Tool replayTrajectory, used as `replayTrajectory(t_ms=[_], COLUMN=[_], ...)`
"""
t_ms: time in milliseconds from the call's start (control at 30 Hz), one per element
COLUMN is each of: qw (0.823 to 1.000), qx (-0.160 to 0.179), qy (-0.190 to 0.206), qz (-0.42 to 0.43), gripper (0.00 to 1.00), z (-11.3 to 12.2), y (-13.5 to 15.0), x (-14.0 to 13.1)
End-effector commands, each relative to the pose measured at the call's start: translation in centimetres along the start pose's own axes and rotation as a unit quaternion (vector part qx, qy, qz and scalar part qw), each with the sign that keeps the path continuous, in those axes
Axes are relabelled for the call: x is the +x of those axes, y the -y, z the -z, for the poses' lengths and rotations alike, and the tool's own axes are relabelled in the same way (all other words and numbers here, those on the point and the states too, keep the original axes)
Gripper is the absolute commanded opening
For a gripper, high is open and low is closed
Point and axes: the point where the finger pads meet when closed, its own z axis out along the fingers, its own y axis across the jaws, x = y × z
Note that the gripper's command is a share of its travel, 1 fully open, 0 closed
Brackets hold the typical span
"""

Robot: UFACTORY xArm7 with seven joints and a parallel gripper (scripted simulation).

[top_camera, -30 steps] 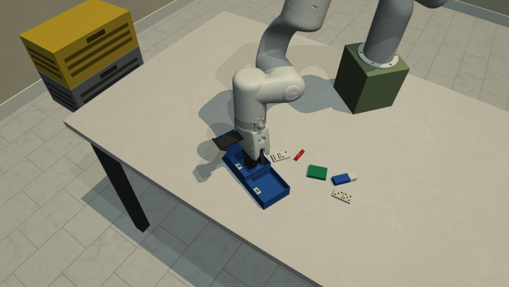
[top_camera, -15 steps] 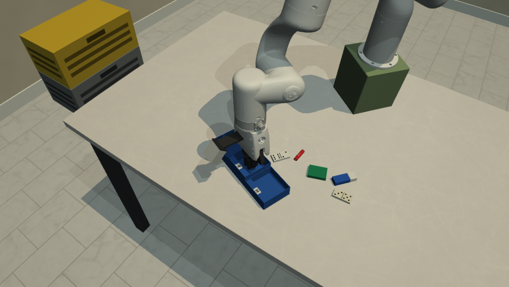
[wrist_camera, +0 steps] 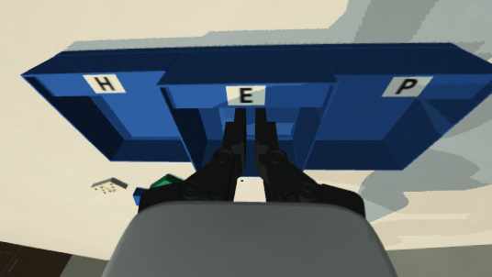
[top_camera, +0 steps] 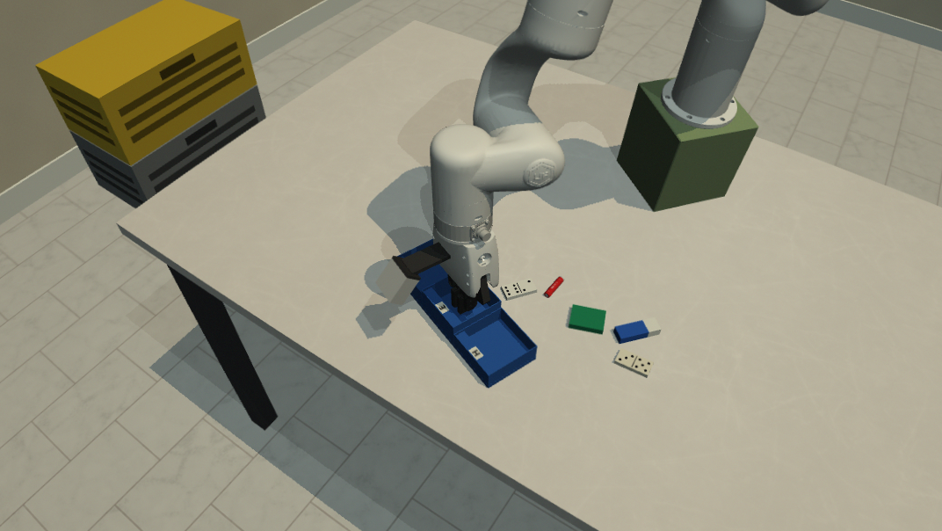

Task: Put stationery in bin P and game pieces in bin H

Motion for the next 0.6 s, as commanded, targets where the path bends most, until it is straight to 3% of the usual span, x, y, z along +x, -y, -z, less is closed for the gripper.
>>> replayTrajectory(t_ms=[0,567], qw=[1.000,1.000], qx=[0.000,0.000], qy=[-0.002,-0.002], qz=[0.000,0.000], gripper=[0.07,0.07], z=[0.14,0.80], y=[-0.01,-0.01], x=[0.19,0.18])
